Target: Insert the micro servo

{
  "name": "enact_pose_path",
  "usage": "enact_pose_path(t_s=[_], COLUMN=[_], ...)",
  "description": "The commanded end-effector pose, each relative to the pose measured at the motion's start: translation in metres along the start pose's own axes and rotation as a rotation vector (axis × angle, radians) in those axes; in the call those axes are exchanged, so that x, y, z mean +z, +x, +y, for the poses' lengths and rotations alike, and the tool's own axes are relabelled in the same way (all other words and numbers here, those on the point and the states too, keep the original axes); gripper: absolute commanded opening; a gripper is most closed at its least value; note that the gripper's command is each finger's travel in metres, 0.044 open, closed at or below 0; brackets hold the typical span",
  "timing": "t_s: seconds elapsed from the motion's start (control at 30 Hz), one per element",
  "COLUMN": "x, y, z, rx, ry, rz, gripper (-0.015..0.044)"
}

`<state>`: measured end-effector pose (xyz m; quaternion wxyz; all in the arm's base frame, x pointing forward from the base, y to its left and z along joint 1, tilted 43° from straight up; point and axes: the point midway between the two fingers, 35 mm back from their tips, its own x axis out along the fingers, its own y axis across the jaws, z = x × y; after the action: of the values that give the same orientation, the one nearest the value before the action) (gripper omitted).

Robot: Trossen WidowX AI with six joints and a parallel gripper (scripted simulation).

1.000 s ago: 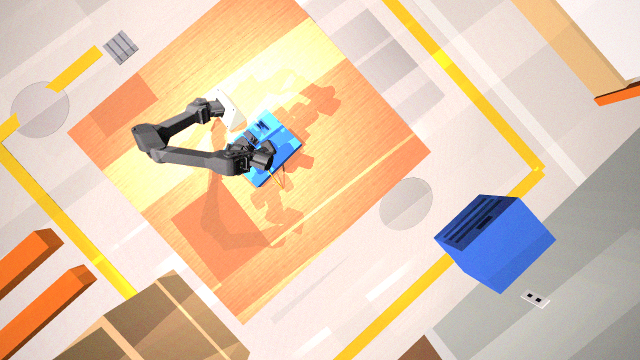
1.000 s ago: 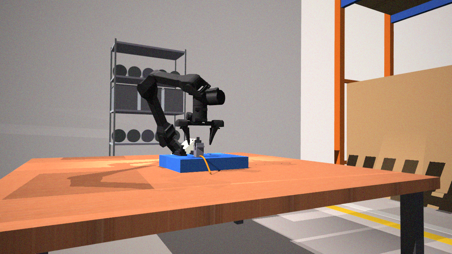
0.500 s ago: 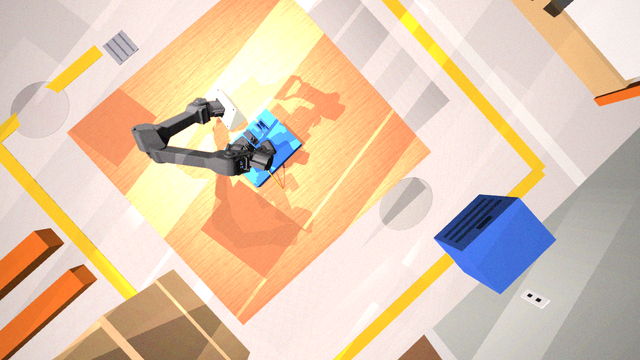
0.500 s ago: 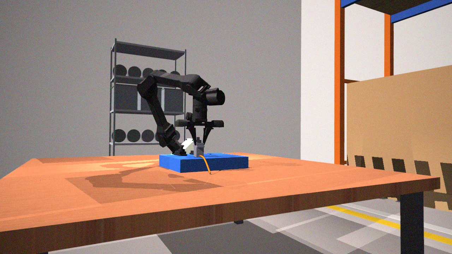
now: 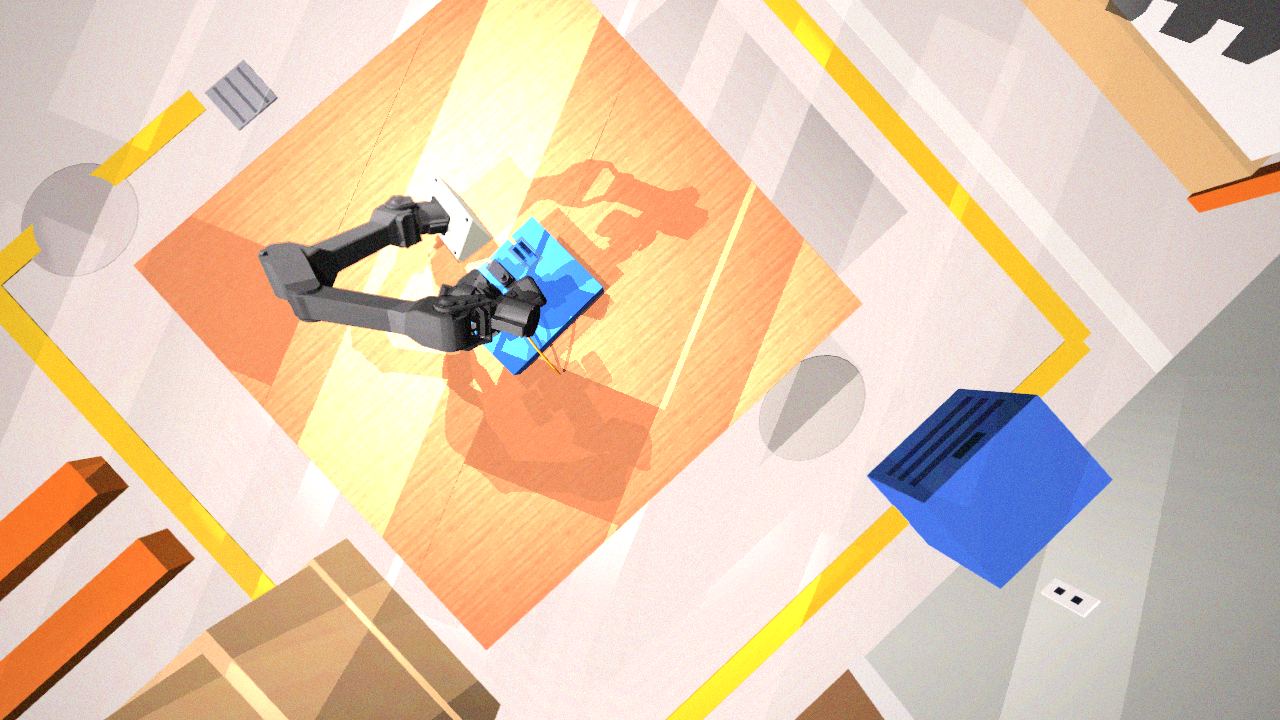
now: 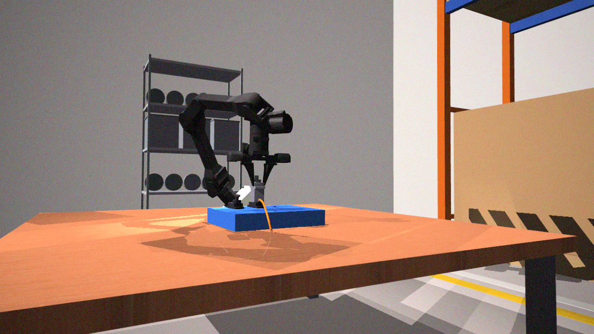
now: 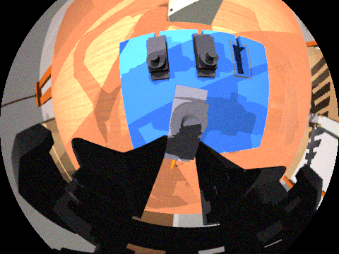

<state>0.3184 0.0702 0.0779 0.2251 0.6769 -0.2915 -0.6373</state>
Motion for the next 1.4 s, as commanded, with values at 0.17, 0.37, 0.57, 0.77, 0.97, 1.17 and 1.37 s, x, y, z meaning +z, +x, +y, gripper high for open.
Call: enact_pose_path(t_s=[0.17, 0.37, 0.57, 0.77, 0.97, 1.17, 1.37], x=[0.011, 0.023, 0.029, 0.038, 0.046, 0.047, 0.047], y=[-0.003, -0.003, -0.003, -0.003, -0.004, -0.004, -0.004], z=[-0.004, -0.011, -0.041, -0.077, -0.111, -0.115, -0.115], rx=[-0.006, -0.006, -0.008, -0.01, -0.012, -0.012, -0.012], ry=[0.007, 0.006, 0.006, 0.007, 0.007, 0.041, 0.228], rz=[0.001, 0.001, 0.001, 0.001, 0.001, 0.001, -0.001], gripper=[0.0, 0.0, 0.0, 0.0, 0.0, 0.0, 0.0])
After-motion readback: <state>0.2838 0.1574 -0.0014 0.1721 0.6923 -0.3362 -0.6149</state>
